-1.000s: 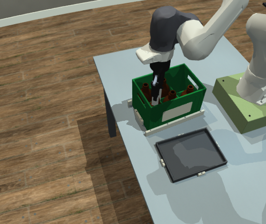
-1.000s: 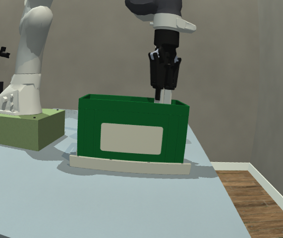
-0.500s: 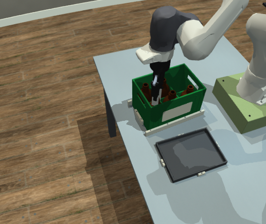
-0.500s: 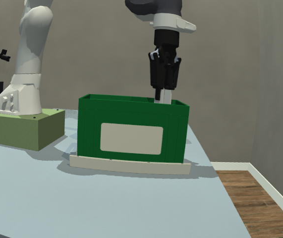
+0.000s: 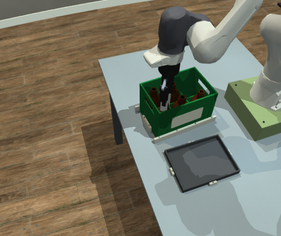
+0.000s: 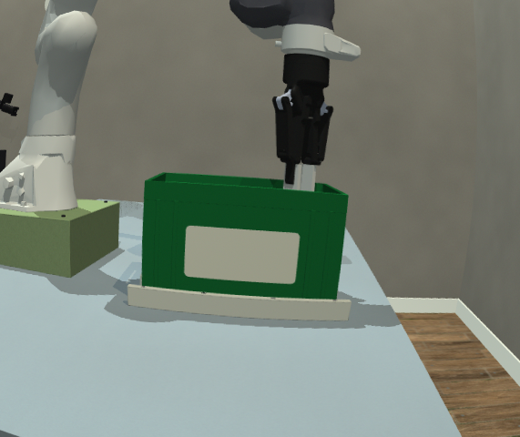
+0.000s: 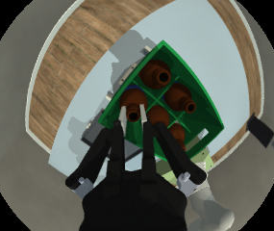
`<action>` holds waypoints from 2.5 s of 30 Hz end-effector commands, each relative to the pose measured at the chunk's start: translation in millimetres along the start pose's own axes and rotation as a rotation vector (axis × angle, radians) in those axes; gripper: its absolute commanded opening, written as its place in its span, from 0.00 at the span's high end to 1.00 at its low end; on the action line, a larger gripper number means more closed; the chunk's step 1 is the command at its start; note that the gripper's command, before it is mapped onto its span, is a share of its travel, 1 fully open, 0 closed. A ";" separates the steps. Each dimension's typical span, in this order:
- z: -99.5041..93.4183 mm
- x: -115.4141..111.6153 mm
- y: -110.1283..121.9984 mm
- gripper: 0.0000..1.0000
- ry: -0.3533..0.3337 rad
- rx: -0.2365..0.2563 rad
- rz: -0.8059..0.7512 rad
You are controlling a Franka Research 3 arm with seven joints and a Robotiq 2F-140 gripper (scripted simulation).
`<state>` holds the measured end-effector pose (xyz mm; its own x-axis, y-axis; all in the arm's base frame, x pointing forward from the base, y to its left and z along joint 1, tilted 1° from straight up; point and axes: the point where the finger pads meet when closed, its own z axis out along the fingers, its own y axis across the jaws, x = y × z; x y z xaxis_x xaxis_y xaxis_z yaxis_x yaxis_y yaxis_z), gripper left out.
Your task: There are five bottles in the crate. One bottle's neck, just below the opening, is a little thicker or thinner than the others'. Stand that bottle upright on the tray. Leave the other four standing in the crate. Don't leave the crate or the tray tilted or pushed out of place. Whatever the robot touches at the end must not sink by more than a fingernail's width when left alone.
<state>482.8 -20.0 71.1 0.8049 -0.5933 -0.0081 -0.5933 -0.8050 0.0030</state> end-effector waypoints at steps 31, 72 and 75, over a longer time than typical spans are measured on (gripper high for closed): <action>0.9 -0.7 0.1 0.56 -0.001 0.000 -0.005; -42.6 -0.6 0.1 0.56 -0.001 0.000 -0.005; -46.1 -0.6 0.1 0.56 -0.001 0.000 -0.005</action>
<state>488.5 -18.0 113.2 0.8236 -0.5672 0.0013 -0.5672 -0.8235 -0.0145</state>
